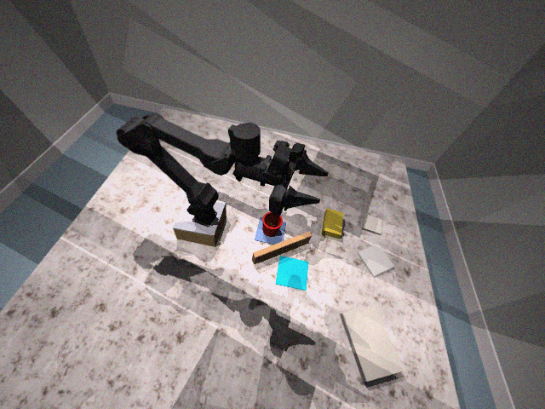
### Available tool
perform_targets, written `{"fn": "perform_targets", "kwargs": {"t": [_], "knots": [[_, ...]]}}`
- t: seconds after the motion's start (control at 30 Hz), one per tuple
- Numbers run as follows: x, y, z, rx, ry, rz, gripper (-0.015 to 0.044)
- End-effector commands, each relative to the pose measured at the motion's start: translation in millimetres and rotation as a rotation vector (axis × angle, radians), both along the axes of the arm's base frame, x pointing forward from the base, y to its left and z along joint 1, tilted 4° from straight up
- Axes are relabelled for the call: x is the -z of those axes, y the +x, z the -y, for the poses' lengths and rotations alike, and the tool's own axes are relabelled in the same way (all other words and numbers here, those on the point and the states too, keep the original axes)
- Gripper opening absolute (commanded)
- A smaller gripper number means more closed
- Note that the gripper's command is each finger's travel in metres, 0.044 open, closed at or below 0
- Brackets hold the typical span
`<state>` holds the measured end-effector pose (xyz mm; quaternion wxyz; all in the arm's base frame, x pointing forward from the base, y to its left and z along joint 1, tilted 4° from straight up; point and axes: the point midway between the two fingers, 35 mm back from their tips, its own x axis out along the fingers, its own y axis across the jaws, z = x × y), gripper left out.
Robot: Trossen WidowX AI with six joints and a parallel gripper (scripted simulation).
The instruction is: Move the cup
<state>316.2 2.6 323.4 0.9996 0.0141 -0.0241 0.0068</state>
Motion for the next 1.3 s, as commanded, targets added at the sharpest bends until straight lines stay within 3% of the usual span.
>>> {"fn": "perform_targets", "kwargs": {"t": [0.0,0.17,0.3,0.6,0.77,1.27], "knots": [[3,1,-1,-0.005,0.015,-0.014,0.0374],[88,15,-36,-0.043,0.402,-0.41,0.0242],[163,-1,-65,0.075,0.708,-0.783,0.0148],[260,-82,-94,0.681,1.036,-1.302,0.0148],[280,-124,-86,1.069,1.058,-1.383,0.0148],[286,-122,-87,1.07,1.058,-1.383,0.0148]]}}
